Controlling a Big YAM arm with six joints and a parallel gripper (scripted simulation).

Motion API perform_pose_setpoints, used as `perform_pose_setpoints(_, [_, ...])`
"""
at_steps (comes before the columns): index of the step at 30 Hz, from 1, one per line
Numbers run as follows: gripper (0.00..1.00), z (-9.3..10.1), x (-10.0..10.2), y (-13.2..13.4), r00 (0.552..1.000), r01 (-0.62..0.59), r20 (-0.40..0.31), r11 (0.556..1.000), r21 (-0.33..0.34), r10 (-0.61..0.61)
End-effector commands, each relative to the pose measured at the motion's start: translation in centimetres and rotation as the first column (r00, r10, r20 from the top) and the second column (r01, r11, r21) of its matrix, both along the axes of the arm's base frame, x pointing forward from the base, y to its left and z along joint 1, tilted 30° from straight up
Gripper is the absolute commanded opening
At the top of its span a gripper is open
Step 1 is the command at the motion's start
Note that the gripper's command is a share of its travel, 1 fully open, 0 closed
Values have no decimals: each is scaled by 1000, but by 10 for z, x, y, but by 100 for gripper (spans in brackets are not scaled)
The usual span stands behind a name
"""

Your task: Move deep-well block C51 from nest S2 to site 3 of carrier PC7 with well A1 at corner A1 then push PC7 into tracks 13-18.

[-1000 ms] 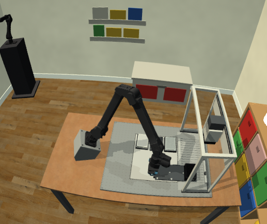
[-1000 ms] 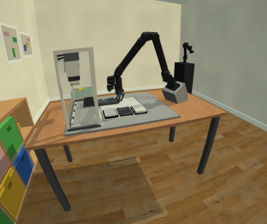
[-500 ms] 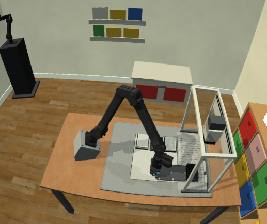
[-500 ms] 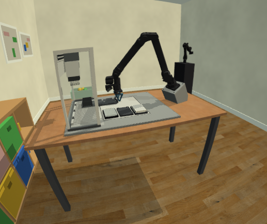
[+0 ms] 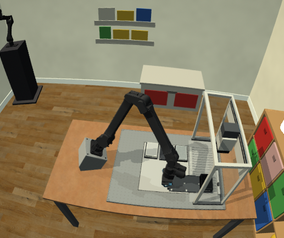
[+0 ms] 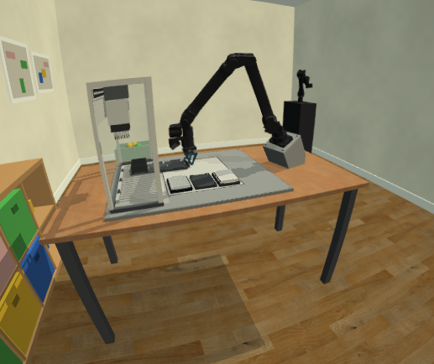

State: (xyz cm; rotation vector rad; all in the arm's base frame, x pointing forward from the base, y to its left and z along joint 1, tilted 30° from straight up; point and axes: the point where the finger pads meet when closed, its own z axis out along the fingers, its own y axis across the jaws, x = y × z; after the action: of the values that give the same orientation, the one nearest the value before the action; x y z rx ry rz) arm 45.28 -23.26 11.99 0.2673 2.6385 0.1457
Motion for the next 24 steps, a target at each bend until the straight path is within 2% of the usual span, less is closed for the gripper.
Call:
perform_pose_setpoints(1, [80, 34, 29, -9, 998, -10, 69, 999, -41, 13])
perform_pose_setpoints(14, [80, 38, 40, -13, 997, -7, 70, 999, -40, 9])
perform_pose_setpoints(15, [80, 47, 41, -13, 996, -10, 87, 999, -53, 14])
perform_pose_setpoints(17, [80, 40, 41, -12, 998, -8, 67, 999, -39, 11])
perform_pose_setpoints(19, [80, 45, 44, -14, 997, -9, 79, 999, -47, 13])
perform_pose_setpoints(24, [80, 43, 49, -15, 997, -7, 73, 999, -42, 10])
